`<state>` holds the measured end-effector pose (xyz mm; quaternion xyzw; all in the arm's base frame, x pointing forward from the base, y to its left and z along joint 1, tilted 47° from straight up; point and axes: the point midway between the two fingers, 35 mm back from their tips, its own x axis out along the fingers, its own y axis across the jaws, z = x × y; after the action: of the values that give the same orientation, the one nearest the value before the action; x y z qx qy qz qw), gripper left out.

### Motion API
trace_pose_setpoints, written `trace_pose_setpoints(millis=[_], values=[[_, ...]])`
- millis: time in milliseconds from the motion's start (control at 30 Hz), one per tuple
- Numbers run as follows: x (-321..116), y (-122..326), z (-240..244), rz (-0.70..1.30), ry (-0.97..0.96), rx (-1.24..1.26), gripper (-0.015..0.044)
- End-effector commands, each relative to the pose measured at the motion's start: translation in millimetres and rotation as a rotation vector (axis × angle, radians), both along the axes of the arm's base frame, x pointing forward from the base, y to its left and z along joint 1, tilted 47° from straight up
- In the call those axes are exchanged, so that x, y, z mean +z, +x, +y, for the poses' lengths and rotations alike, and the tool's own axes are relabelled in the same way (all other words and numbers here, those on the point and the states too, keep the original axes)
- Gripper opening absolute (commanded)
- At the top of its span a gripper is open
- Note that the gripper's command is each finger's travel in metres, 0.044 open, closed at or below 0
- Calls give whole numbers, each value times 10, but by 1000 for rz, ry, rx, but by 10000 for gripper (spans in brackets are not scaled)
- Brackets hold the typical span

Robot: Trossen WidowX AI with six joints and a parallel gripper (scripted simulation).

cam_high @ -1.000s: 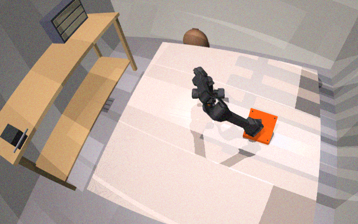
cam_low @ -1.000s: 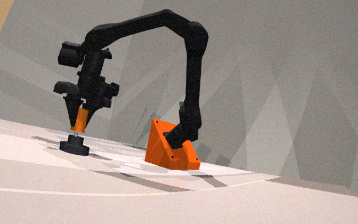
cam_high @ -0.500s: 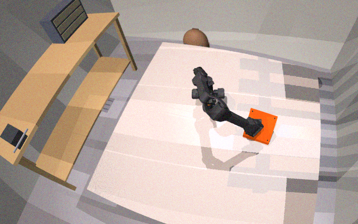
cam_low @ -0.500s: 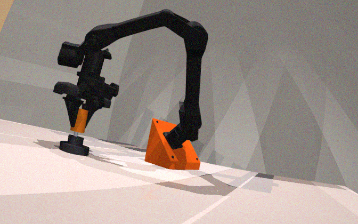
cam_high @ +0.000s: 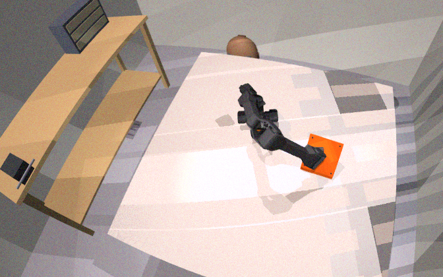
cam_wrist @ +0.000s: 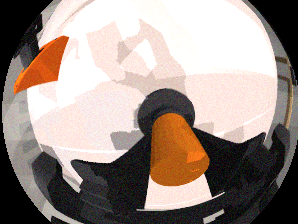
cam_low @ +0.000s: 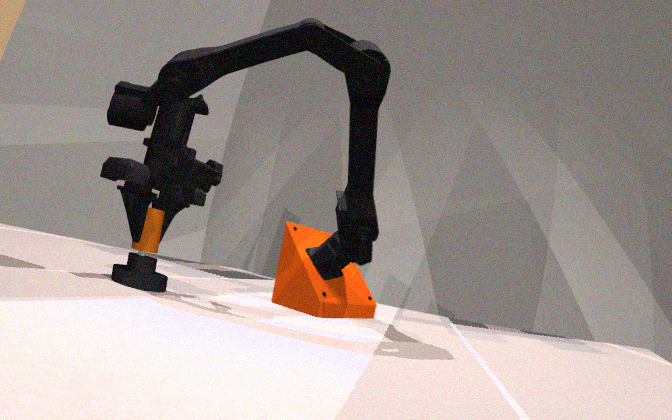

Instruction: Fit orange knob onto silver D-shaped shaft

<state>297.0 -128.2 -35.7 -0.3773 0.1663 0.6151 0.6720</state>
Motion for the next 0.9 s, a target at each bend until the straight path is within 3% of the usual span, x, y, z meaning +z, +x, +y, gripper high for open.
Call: trace_pose_setpoints(millis=[0, 867], values=[[-27, 30, 18, 12, 0, -21, 0], [-22, 52, 19, -10, -6, 0, 0]])
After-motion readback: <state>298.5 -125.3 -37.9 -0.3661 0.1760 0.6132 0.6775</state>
